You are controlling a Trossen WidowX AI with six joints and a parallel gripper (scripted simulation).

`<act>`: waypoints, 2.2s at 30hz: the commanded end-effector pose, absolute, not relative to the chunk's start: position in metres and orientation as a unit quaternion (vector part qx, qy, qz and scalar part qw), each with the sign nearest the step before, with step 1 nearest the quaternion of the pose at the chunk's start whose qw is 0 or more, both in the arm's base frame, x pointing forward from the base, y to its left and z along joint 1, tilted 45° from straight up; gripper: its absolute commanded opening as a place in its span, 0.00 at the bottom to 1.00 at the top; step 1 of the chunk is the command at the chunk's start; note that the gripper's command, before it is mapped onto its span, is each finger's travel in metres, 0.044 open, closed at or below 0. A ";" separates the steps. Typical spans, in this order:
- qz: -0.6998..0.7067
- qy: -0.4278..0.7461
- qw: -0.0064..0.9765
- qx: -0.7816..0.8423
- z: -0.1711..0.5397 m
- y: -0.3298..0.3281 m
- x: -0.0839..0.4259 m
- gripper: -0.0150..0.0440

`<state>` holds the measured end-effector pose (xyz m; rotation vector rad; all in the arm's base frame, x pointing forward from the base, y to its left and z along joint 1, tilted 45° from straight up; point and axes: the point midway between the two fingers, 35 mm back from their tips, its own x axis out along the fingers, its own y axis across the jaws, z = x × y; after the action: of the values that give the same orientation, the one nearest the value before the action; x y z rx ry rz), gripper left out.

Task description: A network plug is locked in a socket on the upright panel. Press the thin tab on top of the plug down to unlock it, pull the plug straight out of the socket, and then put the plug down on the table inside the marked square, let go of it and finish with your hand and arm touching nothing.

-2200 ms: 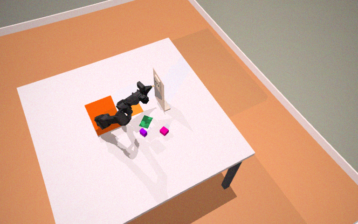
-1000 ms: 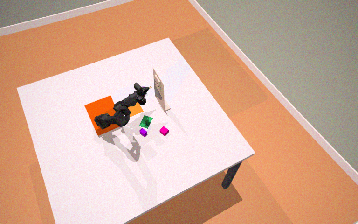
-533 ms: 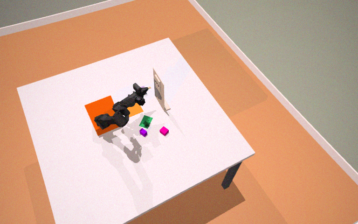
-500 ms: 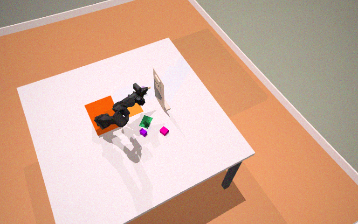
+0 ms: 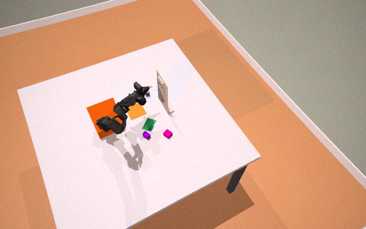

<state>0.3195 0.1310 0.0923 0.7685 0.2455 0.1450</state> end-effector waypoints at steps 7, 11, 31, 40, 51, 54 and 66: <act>0.072 0.115 0.916 0.378 0.112 0.151 0.309 0.25; 0.072 0.116 0.916 0.378 0.113 0.152 0.308 0.25; -0.020 0.273 0.931 0.242 0.038 0.125 0.314 0.25; -0.060 0.354 0.915 0.182 0.007 0.106 0.306 0.25; -0.103 0.454 0.878 0.116 -0.024 0.081 0.287 0.25; -0.114 0.481 0.864 0.099 -0.030 0.074 0.280 0.25; -0.149 0.585 0.796 0.040 -0.048 0.047 0.247 0.25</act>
<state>0.2550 0.0543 -0.0448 0.1190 1.1797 -0.2995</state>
